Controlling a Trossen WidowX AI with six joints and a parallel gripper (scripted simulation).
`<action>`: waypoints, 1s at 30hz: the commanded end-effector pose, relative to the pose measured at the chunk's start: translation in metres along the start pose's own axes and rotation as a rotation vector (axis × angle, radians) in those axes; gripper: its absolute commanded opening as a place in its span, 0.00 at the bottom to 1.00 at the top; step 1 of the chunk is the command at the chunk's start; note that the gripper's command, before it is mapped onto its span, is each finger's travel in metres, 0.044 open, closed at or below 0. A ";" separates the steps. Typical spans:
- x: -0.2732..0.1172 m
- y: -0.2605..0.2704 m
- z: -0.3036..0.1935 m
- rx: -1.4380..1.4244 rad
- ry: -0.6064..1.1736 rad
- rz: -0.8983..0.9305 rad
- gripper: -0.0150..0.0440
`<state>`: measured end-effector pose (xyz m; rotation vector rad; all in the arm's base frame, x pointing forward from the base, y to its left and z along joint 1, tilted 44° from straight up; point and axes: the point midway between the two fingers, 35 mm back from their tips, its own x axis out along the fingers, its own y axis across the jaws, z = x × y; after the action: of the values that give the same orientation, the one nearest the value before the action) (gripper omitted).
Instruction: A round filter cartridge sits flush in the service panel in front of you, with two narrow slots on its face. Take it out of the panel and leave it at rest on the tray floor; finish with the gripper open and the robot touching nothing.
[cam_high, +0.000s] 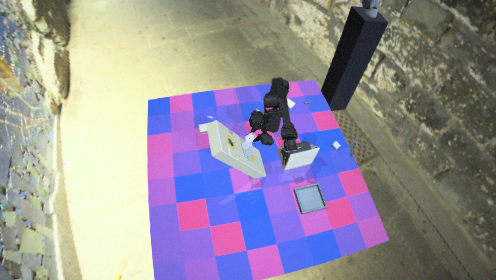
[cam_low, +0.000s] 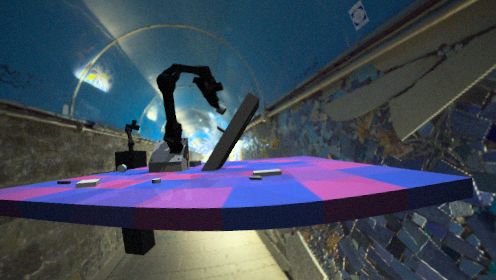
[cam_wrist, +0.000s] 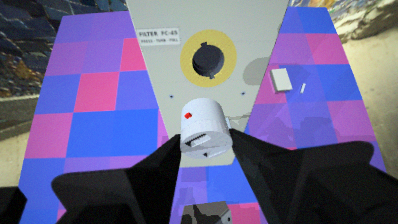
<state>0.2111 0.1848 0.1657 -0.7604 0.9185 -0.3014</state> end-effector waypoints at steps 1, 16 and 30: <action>-0.003 0.010 0.002 0.006 0.005 -0.001 0.25; 0.008 0.085 0.006 0.063 0.021 -0.004 0.25; 0.000 0.151 -0.043 -0.347 0.071 0.225 0.25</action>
<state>0.1784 0.2627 0.0593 -0.8987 1.0879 -0.0690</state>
